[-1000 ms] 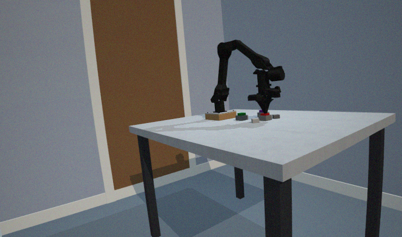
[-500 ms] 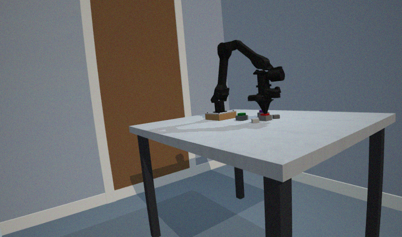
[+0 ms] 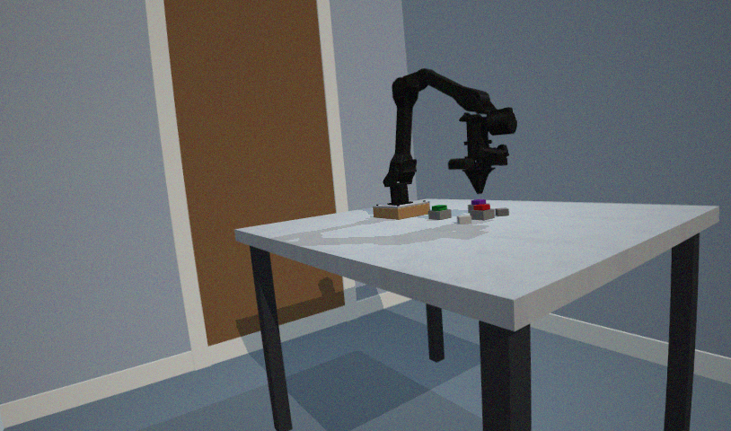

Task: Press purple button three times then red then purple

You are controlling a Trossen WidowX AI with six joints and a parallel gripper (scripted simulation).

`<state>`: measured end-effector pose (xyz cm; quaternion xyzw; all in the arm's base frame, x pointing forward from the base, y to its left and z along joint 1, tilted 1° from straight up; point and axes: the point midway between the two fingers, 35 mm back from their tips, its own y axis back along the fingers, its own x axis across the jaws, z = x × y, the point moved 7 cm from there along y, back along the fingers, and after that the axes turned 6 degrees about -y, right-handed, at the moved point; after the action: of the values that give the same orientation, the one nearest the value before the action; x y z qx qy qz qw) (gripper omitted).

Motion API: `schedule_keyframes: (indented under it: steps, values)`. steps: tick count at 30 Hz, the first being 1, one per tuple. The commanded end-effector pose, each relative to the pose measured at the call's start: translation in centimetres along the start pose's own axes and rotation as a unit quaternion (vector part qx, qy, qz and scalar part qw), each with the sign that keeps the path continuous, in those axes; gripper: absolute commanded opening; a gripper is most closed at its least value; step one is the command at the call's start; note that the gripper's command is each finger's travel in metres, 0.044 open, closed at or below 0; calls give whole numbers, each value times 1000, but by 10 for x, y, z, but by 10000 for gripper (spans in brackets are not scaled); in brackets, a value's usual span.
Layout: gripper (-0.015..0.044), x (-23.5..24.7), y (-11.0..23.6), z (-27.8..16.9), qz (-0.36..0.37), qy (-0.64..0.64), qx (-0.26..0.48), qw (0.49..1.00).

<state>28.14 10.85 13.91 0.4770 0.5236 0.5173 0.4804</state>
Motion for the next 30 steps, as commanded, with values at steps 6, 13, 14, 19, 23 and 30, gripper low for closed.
schedule_keyframes:
  steps: [6,13,14,19,23,30]
  values:
    - [20,0,54,0,3,2,-11,1000]
    - [20,60,54,-55,7,2,-8,1000]
    - [20,69,54,-66,7,2,-8,1000]
    - [20,93,53,-108,8,2,-5,1000]
    - [20,93,50,-107,8,3,-5,1000]
    - [20,94,-9,-107,8,2,-5,1000]
